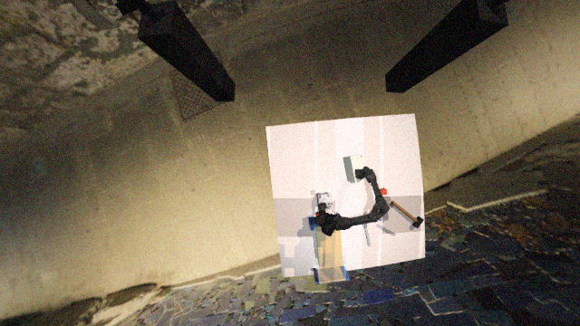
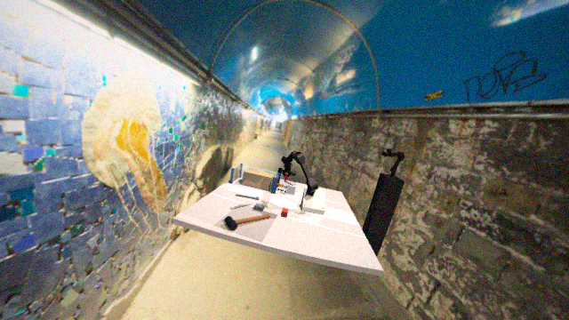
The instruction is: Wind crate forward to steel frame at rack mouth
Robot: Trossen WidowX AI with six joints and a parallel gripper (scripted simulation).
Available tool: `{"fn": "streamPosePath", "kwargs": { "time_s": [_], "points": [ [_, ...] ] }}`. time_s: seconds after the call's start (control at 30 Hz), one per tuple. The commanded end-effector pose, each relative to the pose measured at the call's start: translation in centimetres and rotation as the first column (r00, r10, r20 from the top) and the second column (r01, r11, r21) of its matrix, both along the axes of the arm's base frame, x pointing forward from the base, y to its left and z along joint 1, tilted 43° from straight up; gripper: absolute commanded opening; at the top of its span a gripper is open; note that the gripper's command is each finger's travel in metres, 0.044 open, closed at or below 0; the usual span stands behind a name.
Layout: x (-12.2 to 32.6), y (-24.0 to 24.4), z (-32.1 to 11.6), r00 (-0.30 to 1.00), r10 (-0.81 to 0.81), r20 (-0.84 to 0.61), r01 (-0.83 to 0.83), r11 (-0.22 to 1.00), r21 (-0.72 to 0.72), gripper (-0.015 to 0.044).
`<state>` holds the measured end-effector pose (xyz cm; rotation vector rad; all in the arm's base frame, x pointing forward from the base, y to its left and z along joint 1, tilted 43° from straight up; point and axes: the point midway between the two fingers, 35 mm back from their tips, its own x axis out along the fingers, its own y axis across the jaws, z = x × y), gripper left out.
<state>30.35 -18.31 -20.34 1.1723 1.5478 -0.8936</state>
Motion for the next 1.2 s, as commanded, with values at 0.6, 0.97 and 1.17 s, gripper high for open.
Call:
{"fn": "streamPosePath", "kwargs": {
  "time_s": [0.6, 0.97, 1.17],
  "points": [
    [0.9, 2.9, 2.0, 1.000, 0.000, 0.009, -0.001, 1.000, 0.032, 0.0000],
    [0.9, 3.9, 2.8, 1.000, 0.000, 0.008, -0.001, 0.999, 0.033, 0.0000],
    [0.9, 4.4, 3.3, 1.000, 0.000, 0.008, -0.001, 0.999, 0.033, 0.0000]
  ]
}}
